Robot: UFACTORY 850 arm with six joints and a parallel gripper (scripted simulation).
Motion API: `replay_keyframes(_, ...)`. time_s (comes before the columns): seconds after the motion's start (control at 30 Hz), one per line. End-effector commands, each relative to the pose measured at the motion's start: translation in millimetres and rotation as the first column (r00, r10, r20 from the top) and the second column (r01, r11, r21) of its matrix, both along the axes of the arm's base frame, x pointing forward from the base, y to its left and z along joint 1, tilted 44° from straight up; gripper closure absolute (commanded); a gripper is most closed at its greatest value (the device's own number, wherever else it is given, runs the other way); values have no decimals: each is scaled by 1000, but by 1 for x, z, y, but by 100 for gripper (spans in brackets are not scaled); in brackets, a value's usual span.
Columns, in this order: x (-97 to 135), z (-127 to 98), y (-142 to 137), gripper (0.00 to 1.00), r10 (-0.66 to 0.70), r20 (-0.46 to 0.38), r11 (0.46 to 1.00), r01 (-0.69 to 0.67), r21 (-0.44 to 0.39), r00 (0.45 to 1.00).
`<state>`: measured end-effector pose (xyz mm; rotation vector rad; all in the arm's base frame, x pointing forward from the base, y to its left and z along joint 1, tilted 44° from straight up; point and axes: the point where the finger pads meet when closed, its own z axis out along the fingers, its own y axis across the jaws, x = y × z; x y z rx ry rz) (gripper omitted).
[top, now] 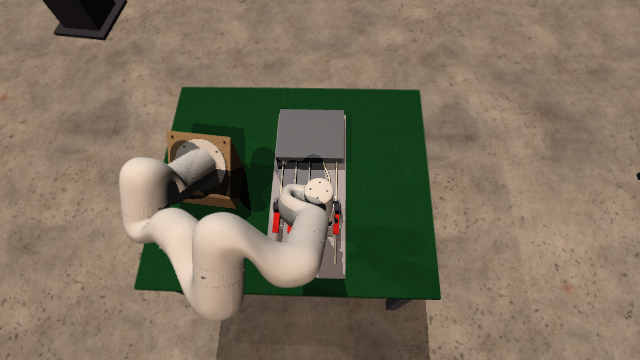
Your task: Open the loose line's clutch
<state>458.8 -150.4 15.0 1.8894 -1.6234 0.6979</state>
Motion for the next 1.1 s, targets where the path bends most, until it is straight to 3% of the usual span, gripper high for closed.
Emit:
replay_keyframes(0.0,0,2,5,100,0,0,1000,0,0,1000)
replay_keyframes(1.07,-4,6,38,100,0,0,1000,0,0,1000)
